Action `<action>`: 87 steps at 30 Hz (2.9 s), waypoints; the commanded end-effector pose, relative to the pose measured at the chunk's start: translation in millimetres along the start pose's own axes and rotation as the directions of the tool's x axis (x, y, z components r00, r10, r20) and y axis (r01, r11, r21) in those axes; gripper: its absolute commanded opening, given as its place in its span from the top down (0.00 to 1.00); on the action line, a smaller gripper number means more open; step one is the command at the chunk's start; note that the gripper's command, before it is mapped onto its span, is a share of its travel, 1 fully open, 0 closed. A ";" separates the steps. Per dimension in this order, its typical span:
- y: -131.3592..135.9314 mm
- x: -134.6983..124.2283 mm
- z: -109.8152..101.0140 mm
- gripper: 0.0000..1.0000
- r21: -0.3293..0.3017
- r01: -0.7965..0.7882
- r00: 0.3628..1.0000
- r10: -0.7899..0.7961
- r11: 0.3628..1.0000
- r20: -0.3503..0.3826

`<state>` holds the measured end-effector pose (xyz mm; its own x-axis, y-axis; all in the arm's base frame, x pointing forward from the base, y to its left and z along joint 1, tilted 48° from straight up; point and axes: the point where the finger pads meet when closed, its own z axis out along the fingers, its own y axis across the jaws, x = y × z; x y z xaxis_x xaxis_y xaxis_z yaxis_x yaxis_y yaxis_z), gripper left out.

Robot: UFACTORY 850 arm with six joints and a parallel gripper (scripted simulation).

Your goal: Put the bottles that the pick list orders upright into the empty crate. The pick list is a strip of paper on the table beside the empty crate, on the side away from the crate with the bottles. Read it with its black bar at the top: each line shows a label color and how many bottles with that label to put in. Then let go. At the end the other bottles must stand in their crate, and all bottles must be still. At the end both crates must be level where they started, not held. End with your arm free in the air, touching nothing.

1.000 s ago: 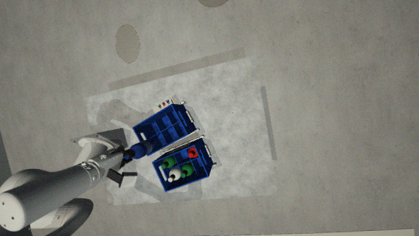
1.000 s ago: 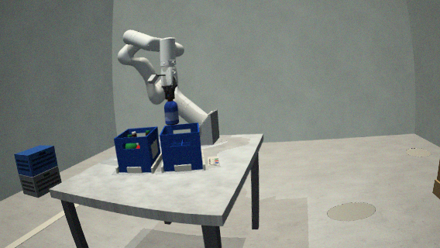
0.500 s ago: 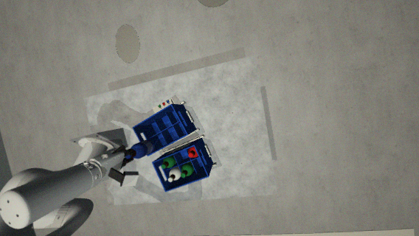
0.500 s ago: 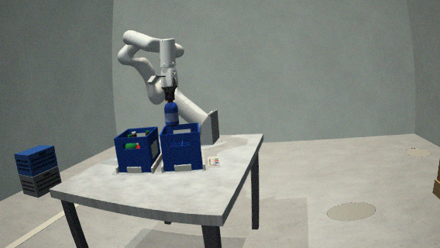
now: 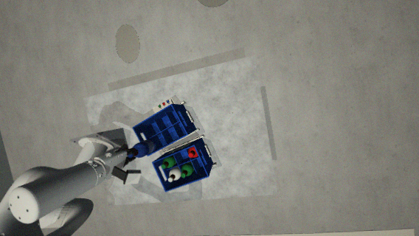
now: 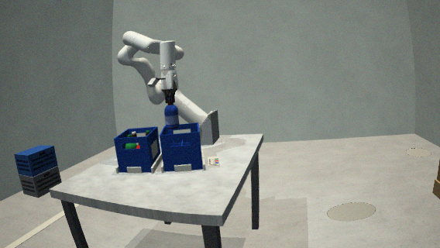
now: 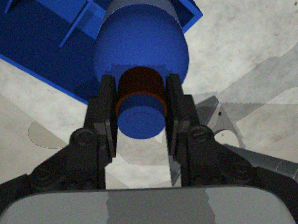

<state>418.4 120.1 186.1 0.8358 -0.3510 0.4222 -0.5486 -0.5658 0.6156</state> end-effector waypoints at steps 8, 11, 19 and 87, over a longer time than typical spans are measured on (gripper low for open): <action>-0.4 0.4 9.4 1.00 0.002 -0.001 1.000 0.001 1.000 -0.001; -0.4 0.4 10.4 1.00 0.002 -0.001 1.000 0.001 1.000 -0.001; -0.4 0.4 18.4 1.00 0.002 -0.001 1.000 0.001 1.000 -0.001; -0.4 0.5 78.4 1.00 0.001 -0.001 1.000 0.001 1.000 -0.001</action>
<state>420.3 62.6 134.9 0.8358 -0.3510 0.4221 -0.5485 -0.5657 0.6157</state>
